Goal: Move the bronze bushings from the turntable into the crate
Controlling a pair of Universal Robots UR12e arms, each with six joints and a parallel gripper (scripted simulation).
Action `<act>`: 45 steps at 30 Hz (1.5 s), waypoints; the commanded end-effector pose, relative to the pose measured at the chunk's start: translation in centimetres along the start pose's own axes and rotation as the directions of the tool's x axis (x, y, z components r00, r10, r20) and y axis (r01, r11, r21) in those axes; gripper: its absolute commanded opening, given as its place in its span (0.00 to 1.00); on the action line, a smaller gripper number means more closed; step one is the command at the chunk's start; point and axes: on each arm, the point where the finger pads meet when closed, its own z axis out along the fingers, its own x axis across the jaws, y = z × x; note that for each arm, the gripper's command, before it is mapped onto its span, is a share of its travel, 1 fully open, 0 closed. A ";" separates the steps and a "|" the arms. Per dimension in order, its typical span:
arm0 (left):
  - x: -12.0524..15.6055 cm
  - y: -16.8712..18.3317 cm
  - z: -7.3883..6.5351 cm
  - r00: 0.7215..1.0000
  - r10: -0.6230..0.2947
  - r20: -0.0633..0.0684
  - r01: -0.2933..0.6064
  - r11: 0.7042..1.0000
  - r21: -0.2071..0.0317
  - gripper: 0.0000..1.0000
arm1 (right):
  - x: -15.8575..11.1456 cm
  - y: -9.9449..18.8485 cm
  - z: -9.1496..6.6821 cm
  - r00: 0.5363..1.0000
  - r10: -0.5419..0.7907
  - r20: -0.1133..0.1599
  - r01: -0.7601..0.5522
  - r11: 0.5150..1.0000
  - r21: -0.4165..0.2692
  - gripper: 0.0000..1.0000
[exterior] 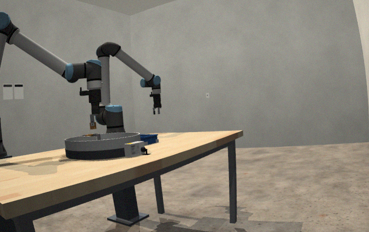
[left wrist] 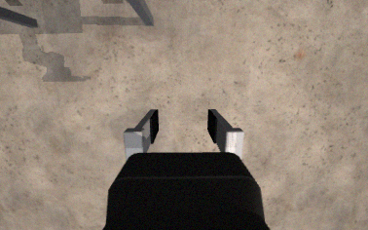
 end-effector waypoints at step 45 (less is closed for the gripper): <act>0.2 -0.2 0.0 1.000 -0.001 -0.001 0.001 1.000 0.001 1.00 | 4.9 9.2 0.0 1.000 -0.002 0.000 0.002 1.000 -0.001 0.00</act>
